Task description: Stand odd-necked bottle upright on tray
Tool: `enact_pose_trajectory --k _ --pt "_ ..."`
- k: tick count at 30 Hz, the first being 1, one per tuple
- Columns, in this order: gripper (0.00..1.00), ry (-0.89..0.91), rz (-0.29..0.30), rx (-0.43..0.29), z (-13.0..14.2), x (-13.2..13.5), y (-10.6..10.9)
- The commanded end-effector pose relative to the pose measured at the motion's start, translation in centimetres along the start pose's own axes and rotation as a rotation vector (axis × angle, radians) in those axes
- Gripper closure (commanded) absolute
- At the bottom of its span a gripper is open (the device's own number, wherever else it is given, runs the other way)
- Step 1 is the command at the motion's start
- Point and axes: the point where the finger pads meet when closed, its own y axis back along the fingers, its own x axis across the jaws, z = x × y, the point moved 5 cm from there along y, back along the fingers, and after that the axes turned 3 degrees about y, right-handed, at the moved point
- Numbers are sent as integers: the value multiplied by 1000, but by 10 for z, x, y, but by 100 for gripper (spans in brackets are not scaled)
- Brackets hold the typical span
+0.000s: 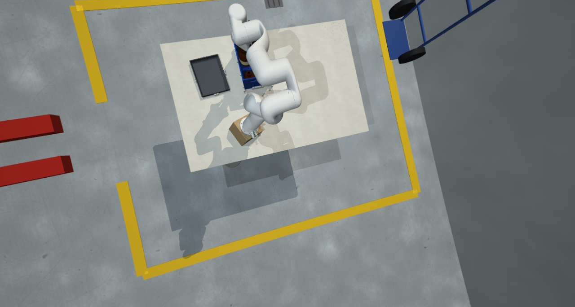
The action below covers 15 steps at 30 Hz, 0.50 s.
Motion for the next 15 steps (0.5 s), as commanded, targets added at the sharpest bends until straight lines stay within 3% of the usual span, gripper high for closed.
enact_pose_trajectory --k 1,15 --pt "100 0 -3 3 -1 -1 3" --pt "100 0 -3 3 -1 -1 5"
